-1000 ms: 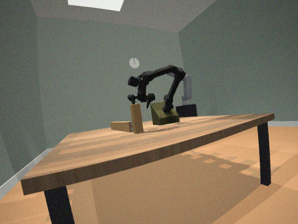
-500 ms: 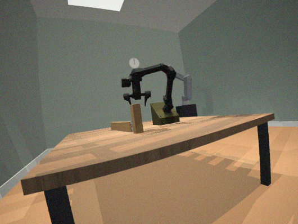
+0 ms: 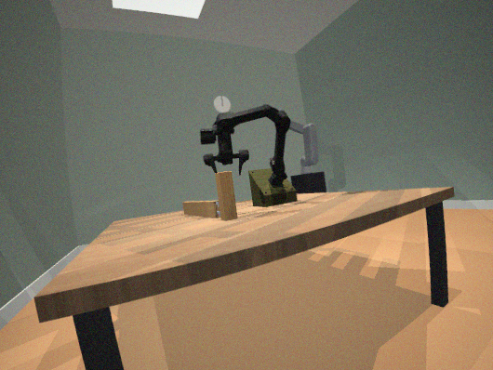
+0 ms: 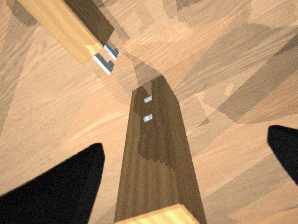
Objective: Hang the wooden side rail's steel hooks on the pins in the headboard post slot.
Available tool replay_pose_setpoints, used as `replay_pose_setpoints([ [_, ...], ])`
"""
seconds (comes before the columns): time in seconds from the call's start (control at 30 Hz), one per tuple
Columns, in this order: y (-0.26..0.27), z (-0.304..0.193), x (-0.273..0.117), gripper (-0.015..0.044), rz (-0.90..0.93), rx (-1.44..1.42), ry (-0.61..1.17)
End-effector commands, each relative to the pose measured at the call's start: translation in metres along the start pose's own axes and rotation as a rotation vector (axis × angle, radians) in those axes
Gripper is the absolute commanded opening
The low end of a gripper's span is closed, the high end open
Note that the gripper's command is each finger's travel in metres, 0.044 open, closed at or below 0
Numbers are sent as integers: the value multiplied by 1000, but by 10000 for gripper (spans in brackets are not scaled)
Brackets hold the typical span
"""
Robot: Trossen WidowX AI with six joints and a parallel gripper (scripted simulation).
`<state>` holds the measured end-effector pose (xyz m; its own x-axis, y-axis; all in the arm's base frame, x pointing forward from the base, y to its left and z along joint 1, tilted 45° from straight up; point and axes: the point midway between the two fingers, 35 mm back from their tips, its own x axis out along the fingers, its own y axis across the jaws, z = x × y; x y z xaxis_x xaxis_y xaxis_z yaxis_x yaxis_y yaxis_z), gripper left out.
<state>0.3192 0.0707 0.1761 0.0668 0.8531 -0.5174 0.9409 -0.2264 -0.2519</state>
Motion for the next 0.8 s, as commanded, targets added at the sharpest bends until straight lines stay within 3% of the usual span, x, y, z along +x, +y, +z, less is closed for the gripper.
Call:
replay_pose_setpoints([
  [0.0,0,1,0,440,0,-1,-3],
  [0.5,98,75,4,440,-68,-491,-247],
  [0.77,102,79,5,440,-75,-515,-258],
])
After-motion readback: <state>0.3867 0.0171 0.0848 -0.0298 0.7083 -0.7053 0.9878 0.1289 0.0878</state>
